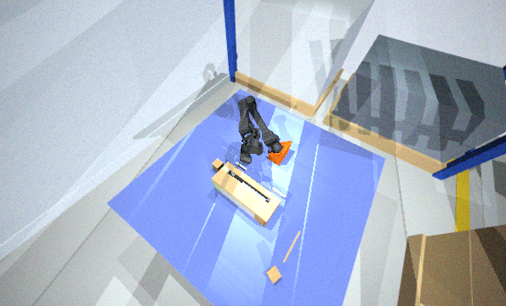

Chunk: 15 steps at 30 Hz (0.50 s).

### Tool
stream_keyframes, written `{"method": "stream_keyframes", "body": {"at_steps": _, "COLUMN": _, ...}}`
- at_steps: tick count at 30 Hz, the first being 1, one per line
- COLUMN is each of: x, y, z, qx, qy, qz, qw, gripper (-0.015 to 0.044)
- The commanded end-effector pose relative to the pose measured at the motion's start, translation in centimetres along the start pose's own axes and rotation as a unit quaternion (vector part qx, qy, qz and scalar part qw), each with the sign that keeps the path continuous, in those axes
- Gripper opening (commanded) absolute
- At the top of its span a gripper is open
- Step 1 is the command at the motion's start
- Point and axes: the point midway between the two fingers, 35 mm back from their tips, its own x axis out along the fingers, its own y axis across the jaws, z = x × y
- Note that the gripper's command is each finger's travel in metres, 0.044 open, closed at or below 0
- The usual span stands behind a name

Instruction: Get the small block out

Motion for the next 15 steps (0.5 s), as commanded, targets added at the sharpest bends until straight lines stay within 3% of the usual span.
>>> {"method": "stream_keyframes", "body": {"at_steps": 1, "x": -0.55, "y": -0.26, "z": -0.39, "qx": -0.095, "qy": 0.013, "qz": -0.003, "qw": 0.995, "gripper": 0.0000}}
{"method": "stream_keyframes", "body": {"at_steps": 8, "x": -1.20, "y": -0.48, "z": -0.60, "qx": -0.239, "qy": 0.028, "qz": -0.002, "qw": 0.970, "gripper": 0.0000}}
{"method": "stream_keyframes", "body": {"at_steps": 15, "x": -1.26, "y": -0.50, "z": -0.62, "qx": -0.253, "qy": 0.030, "qz": -0.002, "qw": 0.967, "gripper": 0.0000}}
